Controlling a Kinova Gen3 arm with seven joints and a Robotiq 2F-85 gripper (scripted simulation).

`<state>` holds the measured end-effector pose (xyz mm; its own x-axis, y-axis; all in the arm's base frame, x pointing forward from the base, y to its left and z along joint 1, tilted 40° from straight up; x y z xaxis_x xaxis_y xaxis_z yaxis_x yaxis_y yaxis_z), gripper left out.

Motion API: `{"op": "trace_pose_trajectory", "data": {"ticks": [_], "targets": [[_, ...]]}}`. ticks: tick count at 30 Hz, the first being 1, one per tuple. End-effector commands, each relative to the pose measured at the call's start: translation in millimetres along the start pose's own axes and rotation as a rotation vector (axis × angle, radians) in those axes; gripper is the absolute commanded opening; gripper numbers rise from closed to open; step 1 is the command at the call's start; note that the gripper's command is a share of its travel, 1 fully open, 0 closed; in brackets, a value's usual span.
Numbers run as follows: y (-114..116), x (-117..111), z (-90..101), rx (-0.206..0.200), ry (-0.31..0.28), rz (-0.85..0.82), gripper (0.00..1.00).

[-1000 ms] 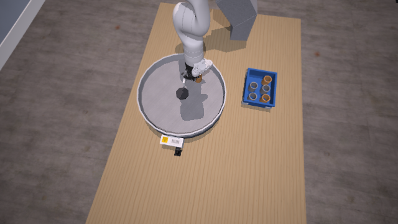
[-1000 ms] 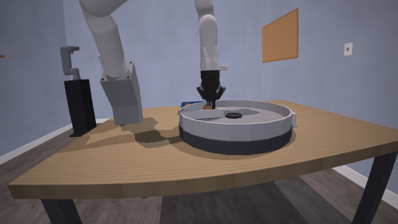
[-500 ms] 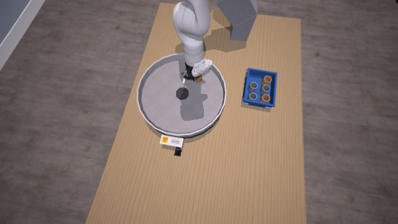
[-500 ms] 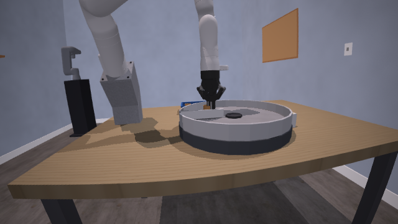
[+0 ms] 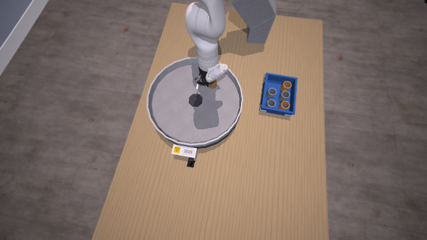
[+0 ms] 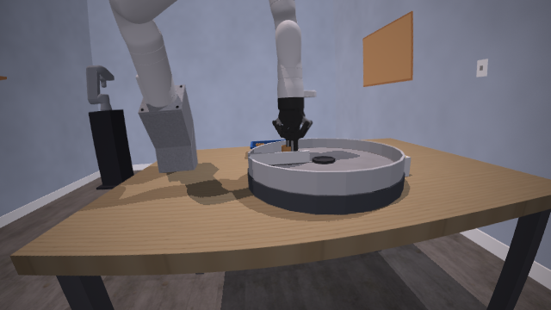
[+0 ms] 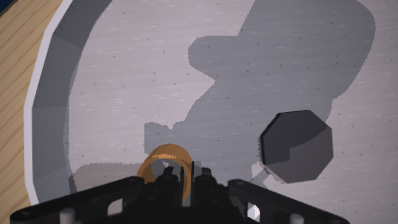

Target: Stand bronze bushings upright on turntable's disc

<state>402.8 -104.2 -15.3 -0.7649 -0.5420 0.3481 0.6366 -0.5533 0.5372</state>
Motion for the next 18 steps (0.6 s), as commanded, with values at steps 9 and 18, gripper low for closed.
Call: {"op": "trace_pose_trajectory", "data": {"ticks": [9, 18], "targets": [[0.1, -0.5, 0.5, 0.000, 0.001, 0.000, 0.14], [0.1, -0.5, 0.5, 0.000, 0.001, 0.000, 0.14]]}}
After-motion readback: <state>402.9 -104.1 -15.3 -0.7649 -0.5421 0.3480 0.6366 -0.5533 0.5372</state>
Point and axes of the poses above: the point where the finger pads meet when closed, its own z axis back along the fingers, its own y axis across the jaws, x = y × z, the point moved 5 cm from there along z, back along the fingers, and after that the axes turned 7 degrees about -z, right-handed, at the moved point
